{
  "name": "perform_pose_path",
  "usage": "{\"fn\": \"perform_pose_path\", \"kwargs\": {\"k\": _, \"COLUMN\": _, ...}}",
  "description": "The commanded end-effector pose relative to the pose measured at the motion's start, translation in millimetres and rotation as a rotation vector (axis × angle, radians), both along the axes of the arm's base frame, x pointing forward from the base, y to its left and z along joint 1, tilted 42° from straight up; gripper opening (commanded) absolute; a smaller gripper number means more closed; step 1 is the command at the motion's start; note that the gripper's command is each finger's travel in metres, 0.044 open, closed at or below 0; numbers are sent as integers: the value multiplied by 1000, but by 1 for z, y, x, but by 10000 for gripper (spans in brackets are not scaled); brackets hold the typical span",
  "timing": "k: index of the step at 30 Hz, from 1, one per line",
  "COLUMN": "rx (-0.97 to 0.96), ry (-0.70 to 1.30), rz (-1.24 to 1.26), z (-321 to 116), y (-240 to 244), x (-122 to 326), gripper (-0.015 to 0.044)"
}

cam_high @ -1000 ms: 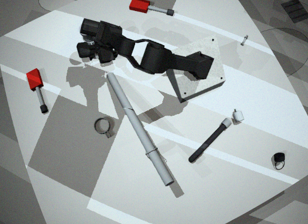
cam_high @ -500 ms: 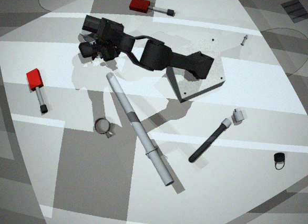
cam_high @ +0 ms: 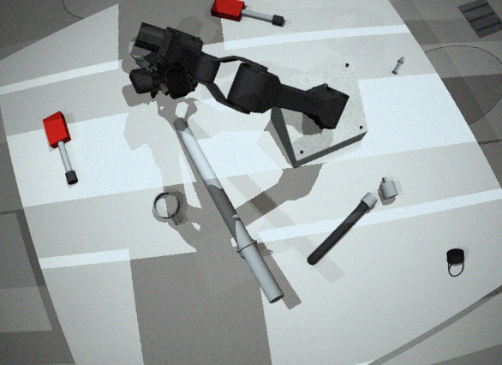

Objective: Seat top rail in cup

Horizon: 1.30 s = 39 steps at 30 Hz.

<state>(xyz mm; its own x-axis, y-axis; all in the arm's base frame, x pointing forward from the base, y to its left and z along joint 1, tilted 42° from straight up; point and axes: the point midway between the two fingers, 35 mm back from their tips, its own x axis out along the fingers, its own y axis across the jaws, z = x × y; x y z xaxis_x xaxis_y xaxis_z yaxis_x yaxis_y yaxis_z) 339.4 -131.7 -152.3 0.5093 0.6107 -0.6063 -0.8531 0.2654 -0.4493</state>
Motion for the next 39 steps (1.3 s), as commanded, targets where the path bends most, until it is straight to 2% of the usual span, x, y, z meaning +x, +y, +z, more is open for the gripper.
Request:
{"fn": "perform_pose_path", "kwargs": {"k": 1, "rx": -4, "ry": 9, "rz": -10, "z": 0, "y": -1, "x": 1, "gripper": 0}}
{"fn": "perform_pose_path", "kwargs": {"k": 13, "rx": 0, "ry": 5, "rz": -6, "z": 0, "y": 0, "x": 1, "gripper": 0}}
{"fn": "perform_pose_path", "kwargs": {"k": 23, "rx": 0, "ry": 5, "rz": -6, "z": 1, "y": 0, "x": 1, "gripper": 263}}
{"fn": "perform_pose_path", "kwargs": {"k": 30, "rx": -1, "ry": 4, "rz": -4, "z": 20, "y": 1, "x": 0, "gripper": 440}}
{"fn": "perform_pose_path", "kwargs": {"k": 39, "rx": -3, "ry": 2, "rz": -1, "z": 54, "y": 3, "x": -4, "gripper": 440}}
